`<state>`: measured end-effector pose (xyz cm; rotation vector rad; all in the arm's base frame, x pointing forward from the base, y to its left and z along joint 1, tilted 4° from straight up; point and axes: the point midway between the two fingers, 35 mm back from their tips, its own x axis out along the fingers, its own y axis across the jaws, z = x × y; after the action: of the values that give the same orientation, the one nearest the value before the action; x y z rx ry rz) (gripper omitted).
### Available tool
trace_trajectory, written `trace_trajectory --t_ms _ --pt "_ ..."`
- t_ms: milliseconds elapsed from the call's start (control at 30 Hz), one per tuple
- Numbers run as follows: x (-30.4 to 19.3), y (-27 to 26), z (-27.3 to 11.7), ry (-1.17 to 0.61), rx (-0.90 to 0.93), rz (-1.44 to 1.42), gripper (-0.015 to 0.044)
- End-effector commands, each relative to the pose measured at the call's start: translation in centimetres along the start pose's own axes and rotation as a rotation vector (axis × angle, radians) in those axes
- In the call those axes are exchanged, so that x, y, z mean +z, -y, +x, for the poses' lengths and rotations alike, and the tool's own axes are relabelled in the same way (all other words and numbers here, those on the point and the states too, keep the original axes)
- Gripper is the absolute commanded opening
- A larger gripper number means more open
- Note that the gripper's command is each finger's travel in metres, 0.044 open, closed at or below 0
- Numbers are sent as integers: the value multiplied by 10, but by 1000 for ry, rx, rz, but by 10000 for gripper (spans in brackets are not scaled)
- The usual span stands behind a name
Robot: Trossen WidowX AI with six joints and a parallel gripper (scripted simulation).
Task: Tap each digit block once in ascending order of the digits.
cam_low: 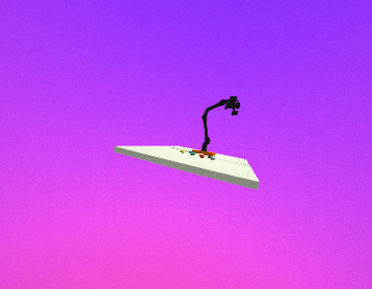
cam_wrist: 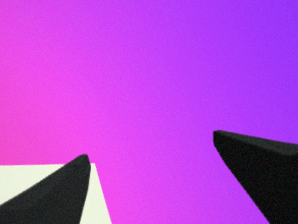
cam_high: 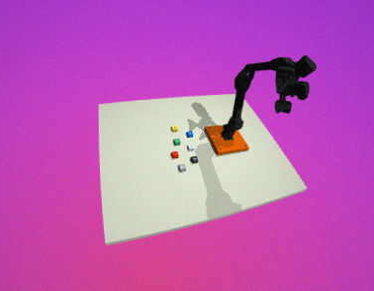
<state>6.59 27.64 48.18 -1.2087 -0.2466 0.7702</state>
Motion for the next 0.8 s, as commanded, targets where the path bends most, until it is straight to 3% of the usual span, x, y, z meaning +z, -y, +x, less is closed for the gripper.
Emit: trace_trajectory --t_ms 0,400,767 --pt "-29 -12 33 -123 34 20 400" --pt "-187 -57 114 -625 206 224 400" --pt "-348 -113 93 -1089 345 657 400"
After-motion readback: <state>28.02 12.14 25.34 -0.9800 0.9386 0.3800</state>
